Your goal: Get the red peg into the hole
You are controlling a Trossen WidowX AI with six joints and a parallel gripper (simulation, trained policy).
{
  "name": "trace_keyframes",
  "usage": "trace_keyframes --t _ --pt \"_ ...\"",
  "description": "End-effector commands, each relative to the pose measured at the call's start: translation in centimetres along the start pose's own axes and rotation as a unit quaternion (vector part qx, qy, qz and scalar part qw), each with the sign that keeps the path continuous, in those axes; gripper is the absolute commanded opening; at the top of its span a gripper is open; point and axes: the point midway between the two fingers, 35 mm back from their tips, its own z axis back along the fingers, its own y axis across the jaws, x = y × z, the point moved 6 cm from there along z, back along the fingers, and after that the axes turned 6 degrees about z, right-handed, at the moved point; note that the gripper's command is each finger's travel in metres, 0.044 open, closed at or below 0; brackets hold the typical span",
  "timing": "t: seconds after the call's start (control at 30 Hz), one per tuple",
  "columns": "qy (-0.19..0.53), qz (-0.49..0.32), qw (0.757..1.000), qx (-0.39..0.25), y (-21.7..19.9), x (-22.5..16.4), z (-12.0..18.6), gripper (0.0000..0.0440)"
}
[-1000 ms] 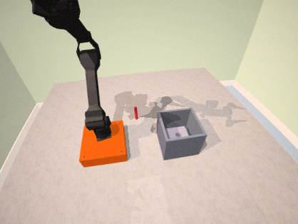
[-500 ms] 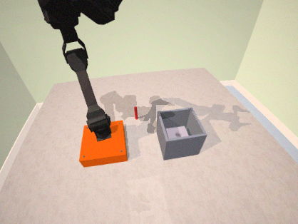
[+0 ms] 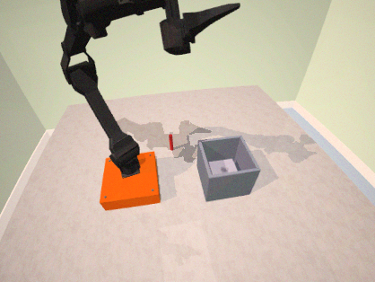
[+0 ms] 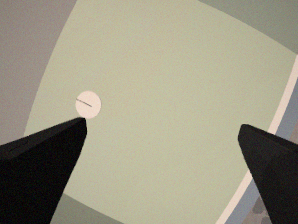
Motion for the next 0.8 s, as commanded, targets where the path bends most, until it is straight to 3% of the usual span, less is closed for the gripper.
trace_keyframes --t 0.0,0.33,0.77 --pt "0.030 -0.049 0.998 -0.010 -0.4 -1.2 -1.0 0.0440" --pt "0.124 -0.176 0.975 -0.058 -1.6 -5.5 -3.2 0.0440" --pt "0.234 -0.293 0.915 -0.150 -2.7 -12.1 -4.5 0.0438"
